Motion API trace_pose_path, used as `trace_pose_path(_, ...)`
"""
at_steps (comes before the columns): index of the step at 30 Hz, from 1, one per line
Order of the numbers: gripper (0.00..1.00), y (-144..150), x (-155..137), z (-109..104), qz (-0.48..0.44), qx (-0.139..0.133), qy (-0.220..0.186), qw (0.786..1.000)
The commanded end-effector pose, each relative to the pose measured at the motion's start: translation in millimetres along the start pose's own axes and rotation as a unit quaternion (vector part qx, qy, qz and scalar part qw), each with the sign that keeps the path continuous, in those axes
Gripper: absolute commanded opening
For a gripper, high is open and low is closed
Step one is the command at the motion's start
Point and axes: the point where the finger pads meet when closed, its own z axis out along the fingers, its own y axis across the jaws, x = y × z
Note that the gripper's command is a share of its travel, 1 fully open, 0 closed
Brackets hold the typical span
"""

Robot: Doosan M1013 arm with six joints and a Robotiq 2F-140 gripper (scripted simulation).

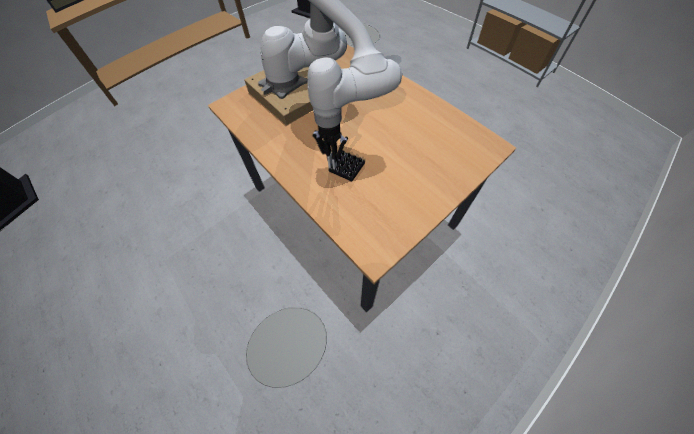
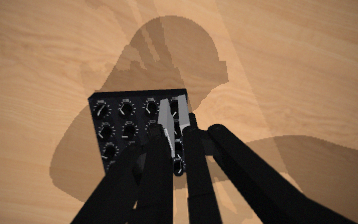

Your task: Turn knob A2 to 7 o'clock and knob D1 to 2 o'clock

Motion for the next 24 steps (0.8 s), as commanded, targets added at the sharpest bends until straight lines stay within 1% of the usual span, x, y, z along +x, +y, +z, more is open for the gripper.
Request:
trace_pose_path(1,0.05,0.0,0.0,-0.1,0.022,0.0,0.0,1.0)
trace_pose_path(8,0.05,0.0,0.0,-0.1,0.105,0.0,0.0,0.994)
trace_pose_path(10,0.05,0.0,0.0,-0.1,0.105,0.0,0.0,0.994)
trace_pose_path(17,0.05,0.0,0.0,-0.1,0.183,0.0,0.0,0.983)
trace_pose_path(24,0.05,0.0,0.0,-0.1,0.207,0.0,0.0,0.978)
